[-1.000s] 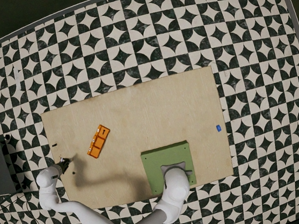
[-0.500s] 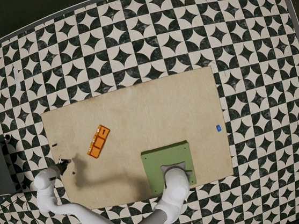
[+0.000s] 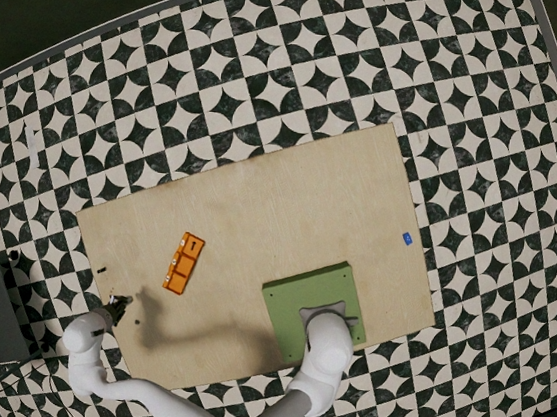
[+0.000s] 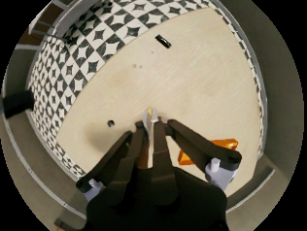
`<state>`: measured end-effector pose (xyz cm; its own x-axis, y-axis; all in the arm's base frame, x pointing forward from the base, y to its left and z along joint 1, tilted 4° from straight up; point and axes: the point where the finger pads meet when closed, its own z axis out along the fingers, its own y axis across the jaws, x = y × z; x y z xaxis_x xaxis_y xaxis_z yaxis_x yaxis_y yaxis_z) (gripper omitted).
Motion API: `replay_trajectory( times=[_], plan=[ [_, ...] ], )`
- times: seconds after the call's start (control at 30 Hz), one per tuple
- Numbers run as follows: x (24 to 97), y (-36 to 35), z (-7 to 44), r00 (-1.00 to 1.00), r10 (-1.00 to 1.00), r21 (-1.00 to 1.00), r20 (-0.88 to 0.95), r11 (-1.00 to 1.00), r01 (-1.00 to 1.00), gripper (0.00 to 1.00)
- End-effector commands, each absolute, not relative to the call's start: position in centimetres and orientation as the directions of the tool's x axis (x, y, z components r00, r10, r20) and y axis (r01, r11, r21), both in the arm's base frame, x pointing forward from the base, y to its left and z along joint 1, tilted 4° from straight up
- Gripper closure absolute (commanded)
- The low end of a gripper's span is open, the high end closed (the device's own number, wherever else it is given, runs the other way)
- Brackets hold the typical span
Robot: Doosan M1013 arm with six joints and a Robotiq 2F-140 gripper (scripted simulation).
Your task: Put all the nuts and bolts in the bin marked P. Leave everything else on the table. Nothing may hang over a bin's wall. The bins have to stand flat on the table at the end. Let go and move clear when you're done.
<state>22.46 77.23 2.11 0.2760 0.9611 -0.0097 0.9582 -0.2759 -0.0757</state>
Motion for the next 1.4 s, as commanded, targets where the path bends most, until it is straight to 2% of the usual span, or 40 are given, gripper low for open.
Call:
replay_trajectory(
  times=[0.0,1.37],
  plan=[
    [22.9,76.4,2.2,0.276,0.961,-0.076,-0.008,-0.276,0.958,0.85],
    [33.5,56.9,1.1,0.276,0.961,-0.076,-0.008,-0.276,0.958,0.85]
  ],
)
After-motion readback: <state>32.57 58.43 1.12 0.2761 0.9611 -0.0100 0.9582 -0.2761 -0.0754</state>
